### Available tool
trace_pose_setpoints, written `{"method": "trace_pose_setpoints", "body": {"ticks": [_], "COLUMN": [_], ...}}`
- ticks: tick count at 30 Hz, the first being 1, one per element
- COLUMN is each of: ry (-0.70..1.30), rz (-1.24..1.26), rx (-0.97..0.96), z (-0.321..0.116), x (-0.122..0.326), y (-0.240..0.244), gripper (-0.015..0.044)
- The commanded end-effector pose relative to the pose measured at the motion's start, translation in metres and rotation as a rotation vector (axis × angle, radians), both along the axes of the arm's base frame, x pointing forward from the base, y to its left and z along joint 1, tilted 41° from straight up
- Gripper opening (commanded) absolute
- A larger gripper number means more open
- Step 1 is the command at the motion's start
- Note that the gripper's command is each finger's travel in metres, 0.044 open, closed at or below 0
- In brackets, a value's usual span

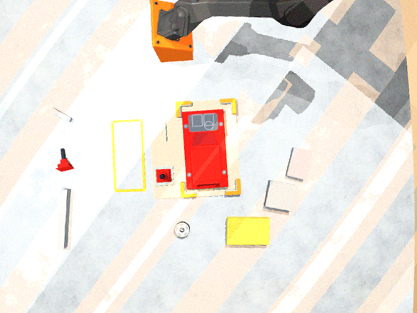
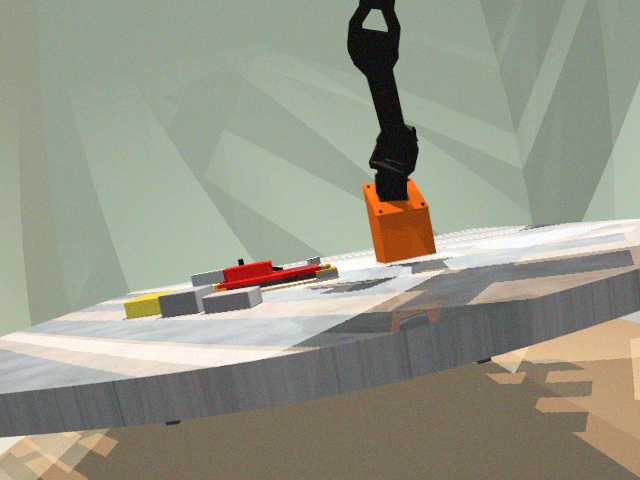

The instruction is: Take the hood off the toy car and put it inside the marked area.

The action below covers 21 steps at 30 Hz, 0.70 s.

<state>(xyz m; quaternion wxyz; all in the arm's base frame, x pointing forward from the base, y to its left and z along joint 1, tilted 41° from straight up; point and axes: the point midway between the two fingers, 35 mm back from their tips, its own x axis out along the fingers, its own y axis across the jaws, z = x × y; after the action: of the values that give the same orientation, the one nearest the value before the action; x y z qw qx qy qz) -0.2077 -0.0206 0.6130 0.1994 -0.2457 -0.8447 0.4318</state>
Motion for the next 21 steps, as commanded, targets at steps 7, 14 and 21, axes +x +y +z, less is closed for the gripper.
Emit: {"method": "trace_pose_setpoints", "body": {"ticks": [7, 14, 21], "ry": [-0.042, -0.088, -0.098], "rz": [0.079, 0.189, 0.33], "rx": [0.177, 0.441, 0.802], "z": [0.003, 0.003, -0.006], "x": [-0.004, -0.01, -0.006], "y": [-0.026, -0.076, -0.15], "gripper": [0.044, 0.044, 0.044]}}
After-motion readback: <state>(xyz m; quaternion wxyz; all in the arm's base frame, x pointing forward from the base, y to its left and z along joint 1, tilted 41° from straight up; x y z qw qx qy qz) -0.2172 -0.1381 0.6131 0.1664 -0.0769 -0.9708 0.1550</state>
